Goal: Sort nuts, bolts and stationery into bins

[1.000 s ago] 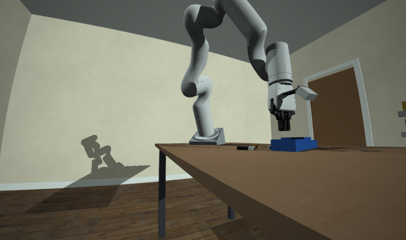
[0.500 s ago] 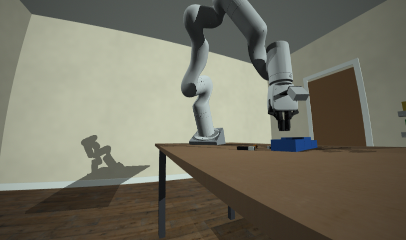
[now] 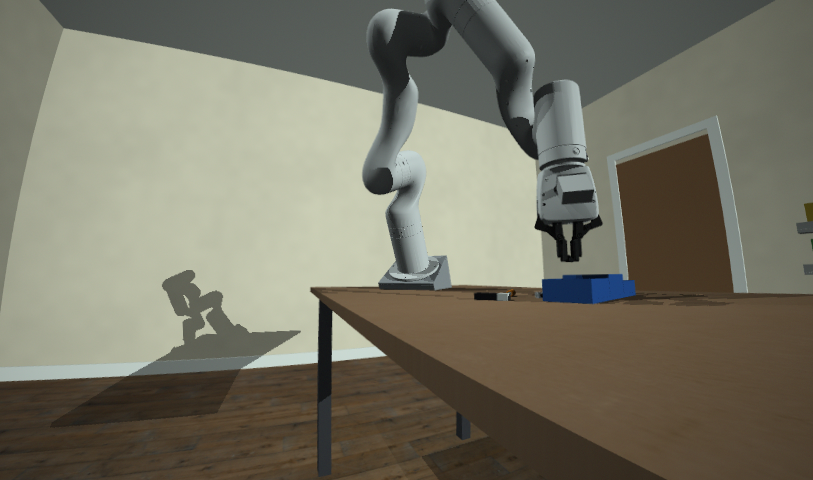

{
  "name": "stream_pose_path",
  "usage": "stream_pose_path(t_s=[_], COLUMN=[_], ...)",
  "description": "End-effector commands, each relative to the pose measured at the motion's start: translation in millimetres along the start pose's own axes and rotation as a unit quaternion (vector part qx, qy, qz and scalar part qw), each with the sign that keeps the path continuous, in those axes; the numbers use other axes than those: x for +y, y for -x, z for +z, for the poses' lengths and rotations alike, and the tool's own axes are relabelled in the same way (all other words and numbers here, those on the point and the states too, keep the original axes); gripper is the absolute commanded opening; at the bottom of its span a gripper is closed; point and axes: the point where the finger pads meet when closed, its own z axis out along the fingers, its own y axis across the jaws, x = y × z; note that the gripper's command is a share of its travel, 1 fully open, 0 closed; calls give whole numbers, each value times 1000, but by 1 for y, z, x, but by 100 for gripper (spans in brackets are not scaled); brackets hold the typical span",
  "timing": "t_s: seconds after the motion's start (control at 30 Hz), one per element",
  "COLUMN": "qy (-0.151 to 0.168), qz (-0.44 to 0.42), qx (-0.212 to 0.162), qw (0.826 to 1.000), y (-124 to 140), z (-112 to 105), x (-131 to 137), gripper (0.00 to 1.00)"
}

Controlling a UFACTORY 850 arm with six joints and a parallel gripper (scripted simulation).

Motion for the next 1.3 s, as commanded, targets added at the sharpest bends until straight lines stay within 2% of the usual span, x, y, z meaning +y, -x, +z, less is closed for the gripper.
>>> stream_pose_path(t_s=[0.0,0.2,0.23,0.7,1.27], qy=[-4,-4,-5,-11,-12], qz=[78,122,154,293,298], qx=[7,7,7,23,25], qw=[997,993,988,956,954], y=[-1,-1,-1,-1,0], z=[-1,-1,-1,-1,-1], x=[-1,-1,-1,-1,0], gripper=[0,0,0,0,0])
